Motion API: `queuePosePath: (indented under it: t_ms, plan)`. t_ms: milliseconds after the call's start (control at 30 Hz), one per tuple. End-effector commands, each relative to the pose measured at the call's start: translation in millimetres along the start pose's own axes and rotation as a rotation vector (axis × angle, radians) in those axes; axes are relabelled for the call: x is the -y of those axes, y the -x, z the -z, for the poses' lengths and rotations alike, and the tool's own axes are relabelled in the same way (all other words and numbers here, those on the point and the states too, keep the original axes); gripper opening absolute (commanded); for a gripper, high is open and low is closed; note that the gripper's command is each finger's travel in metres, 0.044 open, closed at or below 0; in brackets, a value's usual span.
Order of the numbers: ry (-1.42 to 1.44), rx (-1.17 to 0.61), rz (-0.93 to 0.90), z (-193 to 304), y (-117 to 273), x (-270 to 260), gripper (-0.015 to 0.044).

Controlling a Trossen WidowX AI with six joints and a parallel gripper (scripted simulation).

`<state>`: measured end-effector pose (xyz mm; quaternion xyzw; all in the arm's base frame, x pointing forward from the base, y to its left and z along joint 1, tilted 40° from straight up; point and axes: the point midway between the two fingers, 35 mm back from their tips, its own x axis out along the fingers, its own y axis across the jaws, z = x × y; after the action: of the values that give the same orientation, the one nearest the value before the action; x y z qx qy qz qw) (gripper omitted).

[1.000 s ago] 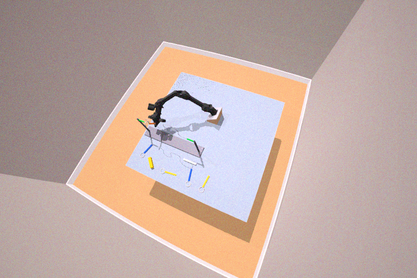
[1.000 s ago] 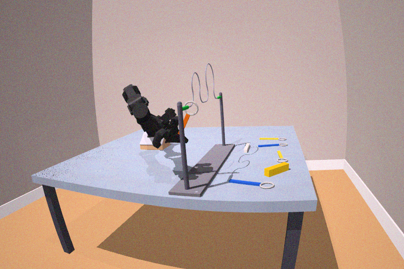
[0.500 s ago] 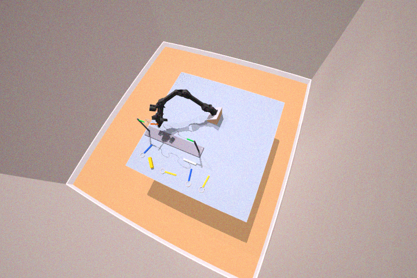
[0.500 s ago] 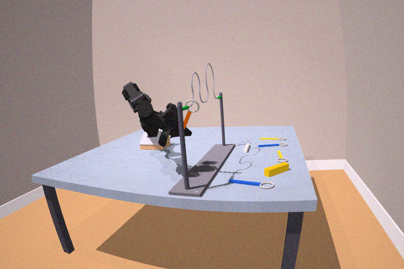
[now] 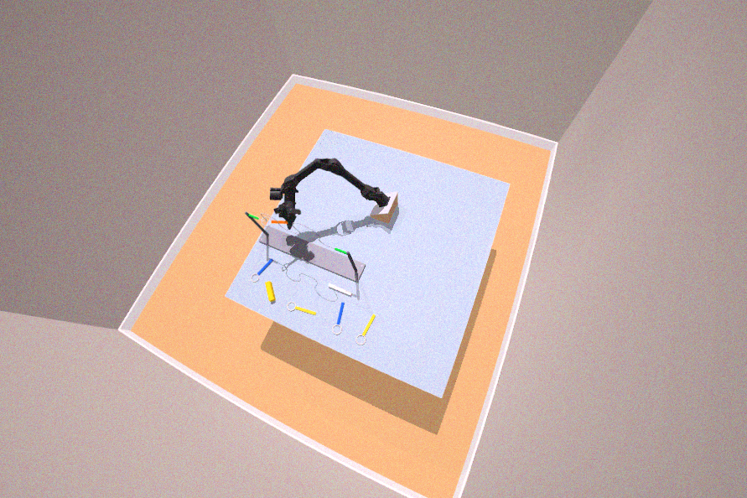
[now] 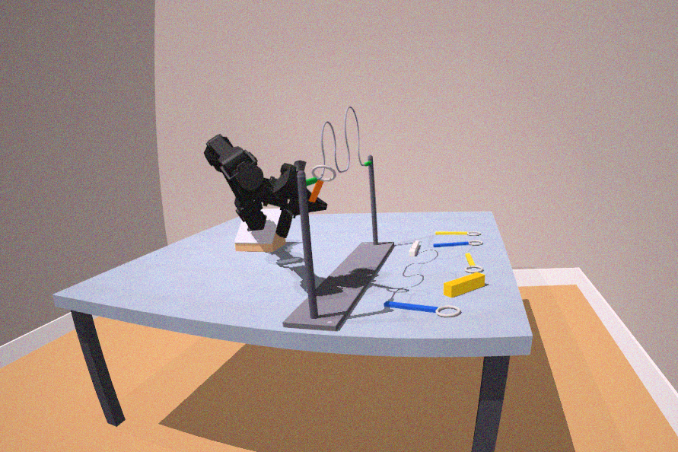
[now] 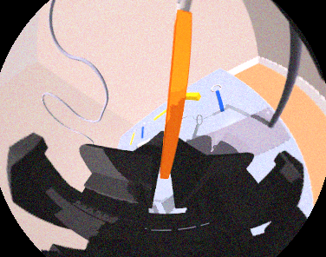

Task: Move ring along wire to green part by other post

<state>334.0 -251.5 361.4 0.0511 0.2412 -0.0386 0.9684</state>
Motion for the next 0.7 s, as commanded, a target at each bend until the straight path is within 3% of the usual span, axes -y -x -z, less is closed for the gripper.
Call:
queuePosePath:
  t_ms: [0, 667]
  plan:
    - [-0.074, 0.004, -0.050, -1.7, 1.5, -15.6, -0.0150]
    - [-0.481, 0.005, -0.276, -20.1, 12.2, -79.4, -0.0150]
